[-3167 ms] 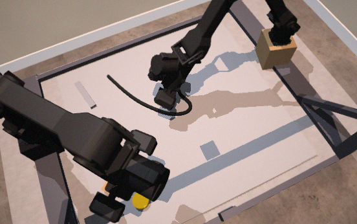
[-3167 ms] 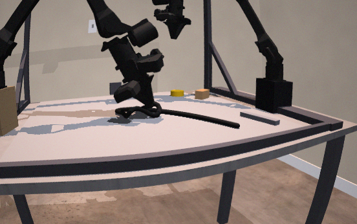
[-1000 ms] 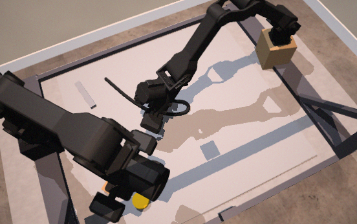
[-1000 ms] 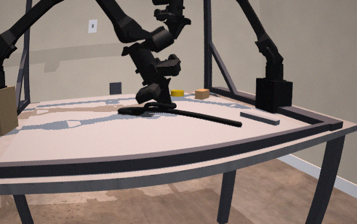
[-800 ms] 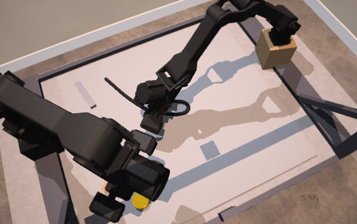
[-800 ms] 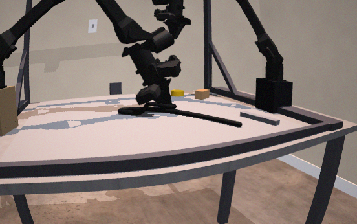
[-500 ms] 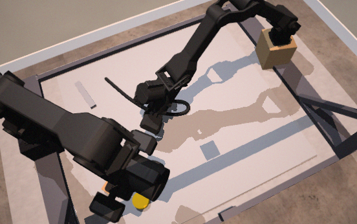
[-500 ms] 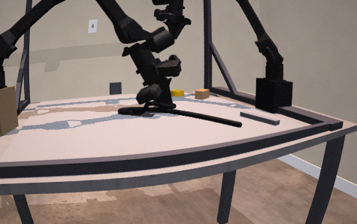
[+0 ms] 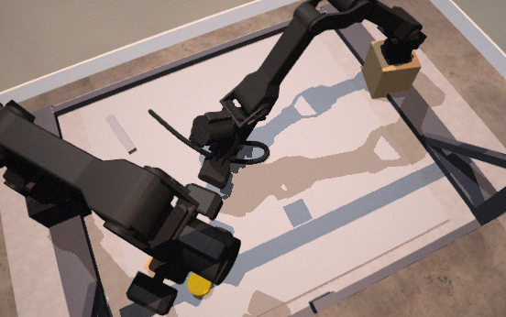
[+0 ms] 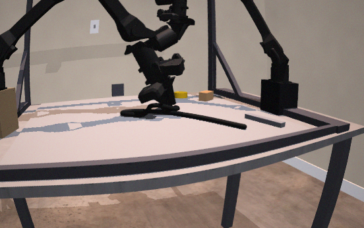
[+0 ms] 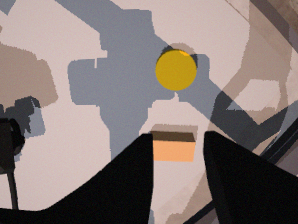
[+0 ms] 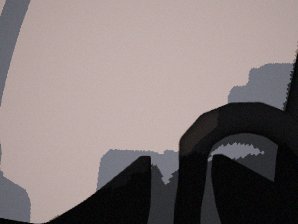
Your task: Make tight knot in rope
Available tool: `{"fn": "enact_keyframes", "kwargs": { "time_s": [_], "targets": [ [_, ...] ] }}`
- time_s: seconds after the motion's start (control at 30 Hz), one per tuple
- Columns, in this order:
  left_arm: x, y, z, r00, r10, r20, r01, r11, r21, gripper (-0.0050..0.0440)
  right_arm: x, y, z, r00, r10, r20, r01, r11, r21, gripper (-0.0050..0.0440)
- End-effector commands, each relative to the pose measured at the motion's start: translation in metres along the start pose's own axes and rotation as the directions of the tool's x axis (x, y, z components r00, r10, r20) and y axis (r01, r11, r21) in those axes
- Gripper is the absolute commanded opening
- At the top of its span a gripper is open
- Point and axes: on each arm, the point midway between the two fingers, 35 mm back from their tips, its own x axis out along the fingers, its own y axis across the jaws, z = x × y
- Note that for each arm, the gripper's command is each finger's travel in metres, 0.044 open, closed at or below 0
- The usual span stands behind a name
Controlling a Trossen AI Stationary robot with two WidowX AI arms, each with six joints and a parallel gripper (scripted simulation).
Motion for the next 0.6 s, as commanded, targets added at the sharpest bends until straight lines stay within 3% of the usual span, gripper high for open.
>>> {"fn": "enact_keyframes", "kwargs": {
  "time_s": [0.0,0.03,0.1,0.4,0.57],
  "targets": [
    [-0.01,0.001,0.001,1.0,0.003,0.027,-0.003,1.0,0.004,0.01,-0.015,0.013,0.013,0.999,0.03,0.033,-0.03,1.0,0.007,0.0196],
    [-0.01,0.001,0.001,1.0,0.003,0.027,-0.003,1.0,0.004,0.01,-0.015,0.013,0.013,0.999,0.03,0.033,-0.03,1.0,0.007,0.022],
    [-0.01,0.001,0.001,1.0,0.003,0.027,-0.003,1.0,0.004,0.01,-0.015,0.013,0.013,0.999,0.03,0.033,-0.03,1.0,0.007,0.022],
    [-0.01,0.001,0.001,1.0,0.003,0.027,-0.003,1.0,0.004,0.01,-0.035,0.02,0.022,0.999,0.03,0.034,-0.03,1.0,0.007,0.0436],
    [-0.01,0.001,0.001,1.0,0.003,0.027,-0.003,1.0,0.004,0.01,-0.043,0.022,0.025,0.999,0.03,0.034,-0.03,1.0,0.007,0.044]
  ]
}}
